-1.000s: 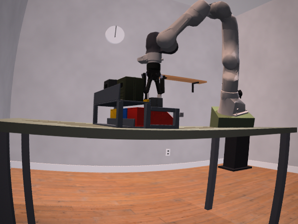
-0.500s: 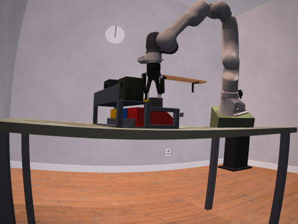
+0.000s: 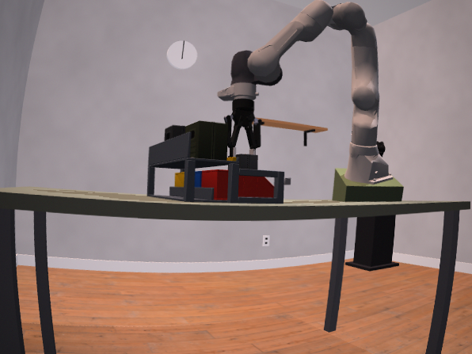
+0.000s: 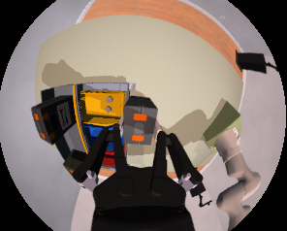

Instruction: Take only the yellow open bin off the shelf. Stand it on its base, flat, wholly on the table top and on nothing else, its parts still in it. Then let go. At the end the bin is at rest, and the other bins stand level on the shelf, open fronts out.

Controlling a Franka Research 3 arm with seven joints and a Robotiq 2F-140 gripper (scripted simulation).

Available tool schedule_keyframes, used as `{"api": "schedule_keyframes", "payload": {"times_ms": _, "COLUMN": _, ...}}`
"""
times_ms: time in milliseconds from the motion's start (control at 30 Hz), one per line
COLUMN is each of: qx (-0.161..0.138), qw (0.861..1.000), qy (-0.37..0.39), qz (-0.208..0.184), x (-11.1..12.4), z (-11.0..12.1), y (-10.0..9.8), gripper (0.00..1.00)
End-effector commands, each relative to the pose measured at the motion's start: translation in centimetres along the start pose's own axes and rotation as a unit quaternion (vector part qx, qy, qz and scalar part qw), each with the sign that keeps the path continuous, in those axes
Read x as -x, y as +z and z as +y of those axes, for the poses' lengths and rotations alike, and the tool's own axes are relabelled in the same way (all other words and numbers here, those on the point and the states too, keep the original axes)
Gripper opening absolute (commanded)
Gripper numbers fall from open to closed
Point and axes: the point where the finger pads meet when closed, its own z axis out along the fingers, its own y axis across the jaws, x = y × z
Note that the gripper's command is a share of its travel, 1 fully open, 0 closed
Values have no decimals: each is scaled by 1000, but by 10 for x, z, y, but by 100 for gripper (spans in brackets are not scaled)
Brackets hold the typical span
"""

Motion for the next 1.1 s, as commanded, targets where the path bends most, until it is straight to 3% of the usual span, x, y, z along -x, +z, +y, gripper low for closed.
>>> {"api": "schedule_keyframes", "payload": {"times_ms": 0, "qx": -8, "qw": 1000, "qy": 2, "qz": 7, "x": -4, "z": -7, "y": -7, "gripper": 0}}
{"api": "schedule_keyframes", "payload": {"times_ms": 1067, "qx": -8, "qw": 1000, "qy": 2, "qz": 7, "x": -4, "z": -7, "y": -7, "gripper": 0}}
